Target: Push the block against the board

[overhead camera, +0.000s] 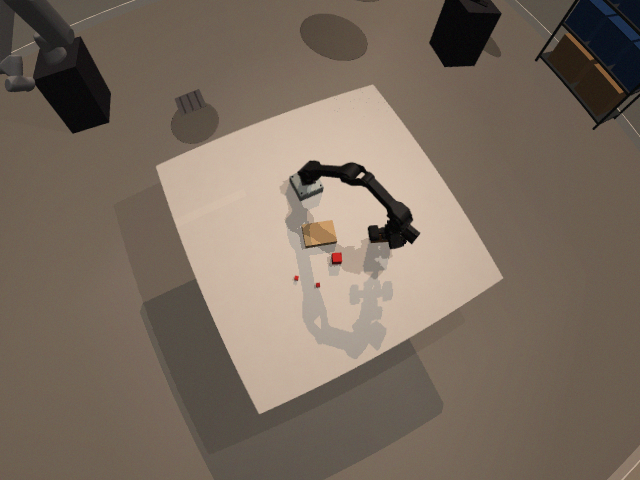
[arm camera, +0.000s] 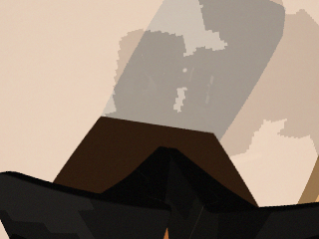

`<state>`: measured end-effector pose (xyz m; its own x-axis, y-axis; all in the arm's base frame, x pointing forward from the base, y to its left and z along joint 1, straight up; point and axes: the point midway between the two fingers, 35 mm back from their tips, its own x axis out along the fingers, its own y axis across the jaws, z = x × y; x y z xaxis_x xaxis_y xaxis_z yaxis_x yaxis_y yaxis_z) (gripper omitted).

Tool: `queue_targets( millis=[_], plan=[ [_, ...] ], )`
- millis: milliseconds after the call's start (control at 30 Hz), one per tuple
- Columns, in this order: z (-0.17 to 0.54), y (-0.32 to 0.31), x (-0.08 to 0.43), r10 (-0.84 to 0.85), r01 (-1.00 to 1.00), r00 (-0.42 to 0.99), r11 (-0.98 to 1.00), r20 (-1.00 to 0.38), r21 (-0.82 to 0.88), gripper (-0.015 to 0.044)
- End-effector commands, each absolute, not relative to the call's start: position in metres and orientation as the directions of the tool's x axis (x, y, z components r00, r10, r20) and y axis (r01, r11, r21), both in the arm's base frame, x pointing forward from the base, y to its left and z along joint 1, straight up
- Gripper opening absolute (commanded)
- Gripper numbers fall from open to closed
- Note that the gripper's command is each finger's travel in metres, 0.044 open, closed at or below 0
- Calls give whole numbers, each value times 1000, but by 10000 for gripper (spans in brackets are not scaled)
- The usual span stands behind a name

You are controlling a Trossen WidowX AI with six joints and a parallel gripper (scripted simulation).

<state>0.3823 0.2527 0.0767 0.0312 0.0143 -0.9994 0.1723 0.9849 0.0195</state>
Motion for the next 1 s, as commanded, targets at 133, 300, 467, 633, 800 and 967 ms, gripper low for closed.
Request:
queue_targets(
  millis=[133, 300, 467, 633, 800, 967],
  plan=[
    [80, 256, 375, 25, 174, 36, 984, -999, 31, 0],
    [80, 257, 370, 24, 174, 35, 984, -999, 30, 0],
    [80, 258, 365, 24, 174, 35, 984, -999, 30, 0],
    [80, 259, 360, 24, 174, 34, 984, -999, 30, 0],
    [79, 260, 355, 24, 174, 33, 984, -999, 29, 0],
    [79, 261, 350, 23, 174, 32, 984, -999, 29, 0]
  ],
)
